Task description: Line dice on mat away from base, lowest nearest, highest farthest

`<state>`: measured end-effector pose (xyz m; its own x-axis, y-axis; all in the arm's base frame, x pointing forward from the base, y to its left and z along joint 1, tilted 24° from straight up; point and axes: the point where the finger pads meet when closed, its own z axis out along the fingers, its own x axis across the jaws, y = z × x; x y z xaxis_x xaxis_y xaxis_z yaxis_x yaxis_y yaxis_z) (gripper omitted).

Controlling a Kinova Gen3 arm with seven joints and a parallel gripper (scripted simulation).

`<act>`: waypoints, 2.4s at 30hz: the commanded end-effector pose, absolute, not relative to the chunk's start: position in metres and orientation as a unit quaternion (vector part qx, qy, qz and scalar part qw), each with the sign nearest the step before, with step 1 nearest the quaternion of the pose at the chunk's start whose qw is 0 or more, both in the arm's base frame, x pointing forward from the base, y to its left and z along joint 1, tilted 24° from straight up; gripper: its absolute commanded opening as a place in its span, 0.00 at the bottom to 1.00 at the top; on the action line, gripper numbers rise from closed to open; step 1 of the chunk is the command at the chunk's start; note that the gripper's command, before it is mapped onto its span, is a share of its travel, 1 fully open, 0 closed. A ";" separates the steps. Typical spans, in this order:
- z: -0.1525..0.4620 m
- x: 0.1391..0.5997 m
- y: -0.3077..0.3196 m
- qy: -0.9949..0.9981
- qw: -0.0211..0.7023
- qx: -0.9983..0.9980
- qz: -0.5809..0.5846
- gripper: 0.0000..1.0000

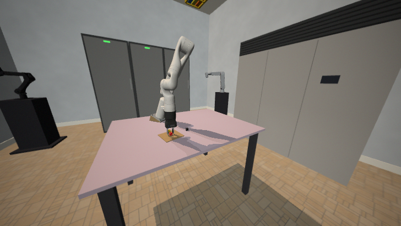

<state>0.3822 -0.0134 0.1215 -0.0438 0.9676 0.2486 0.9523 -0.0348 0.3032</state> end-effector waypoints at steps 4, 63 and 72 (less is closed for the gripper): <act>0.137 0.382 -0.016 0.695 0.024 0.689 0.204 0.70; 0.198 0.357 -0.009 0.681 0.017 0.704 0.200 1.00; 0.199 0.351 0.025 0.661 0.011 0.724 0.196 1.00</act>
<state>0.3517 0.0153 0.1963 0.0605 0.9619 0.2665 0.9535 -0.1346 0.2696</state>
